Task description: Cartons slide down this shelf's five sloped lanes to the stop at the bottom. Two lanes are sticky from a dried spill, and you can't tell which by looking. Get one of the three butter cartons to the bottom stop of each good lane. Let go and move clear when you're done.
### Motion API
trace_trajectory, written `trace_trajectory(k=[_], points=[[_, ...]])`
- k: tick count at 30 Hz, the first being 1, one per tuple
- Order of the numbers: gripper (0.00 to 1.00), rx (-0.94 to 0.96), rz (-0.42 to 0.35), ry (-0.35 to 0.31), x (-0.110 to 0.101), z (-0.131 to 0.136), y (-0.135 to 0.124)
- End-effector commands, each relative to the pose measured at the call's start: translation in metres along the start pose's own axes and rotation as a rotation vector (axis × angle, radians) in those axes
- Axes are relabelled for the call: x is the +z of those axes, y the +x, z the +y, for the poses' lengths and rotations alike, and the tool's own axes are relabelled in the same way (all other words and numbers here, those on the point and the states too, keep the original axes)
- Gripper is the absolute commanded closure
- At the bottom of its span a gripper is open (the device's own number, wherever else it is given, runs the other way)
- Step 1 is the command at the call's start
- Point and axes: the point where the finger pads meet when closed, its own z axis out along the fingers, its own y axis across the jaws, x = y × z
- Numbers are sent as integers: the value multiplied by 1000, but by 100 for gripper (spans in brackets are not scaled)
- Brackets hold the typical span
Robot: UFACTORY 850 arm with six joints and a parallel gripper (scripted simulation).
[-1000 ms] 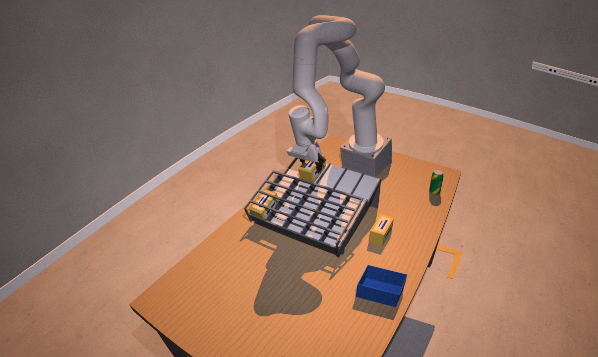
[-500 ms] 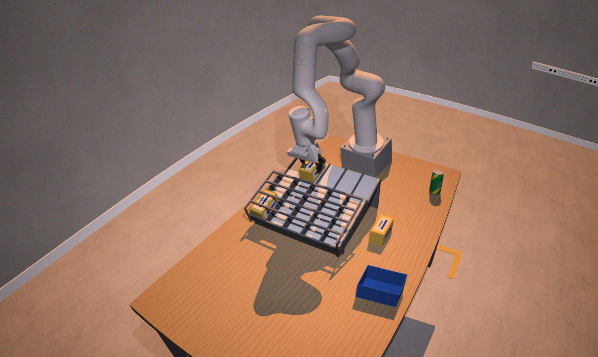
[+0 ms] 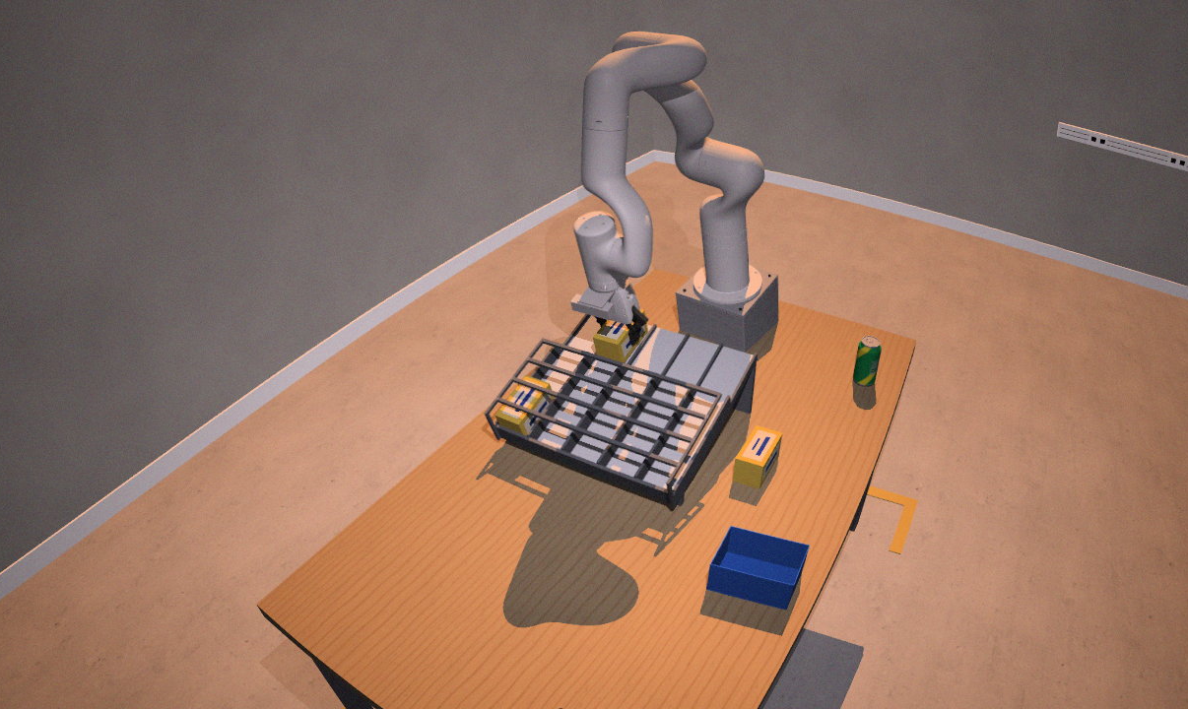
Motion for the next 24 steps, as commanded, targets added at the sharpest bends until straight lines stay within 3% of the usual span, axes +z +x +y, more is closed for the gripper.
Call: trace_trajectory(k=[1, 24], points=[[100, 0, 1, 0, -1, 0, 1], [100, 1, 1, 1, 2, -1, 0]])
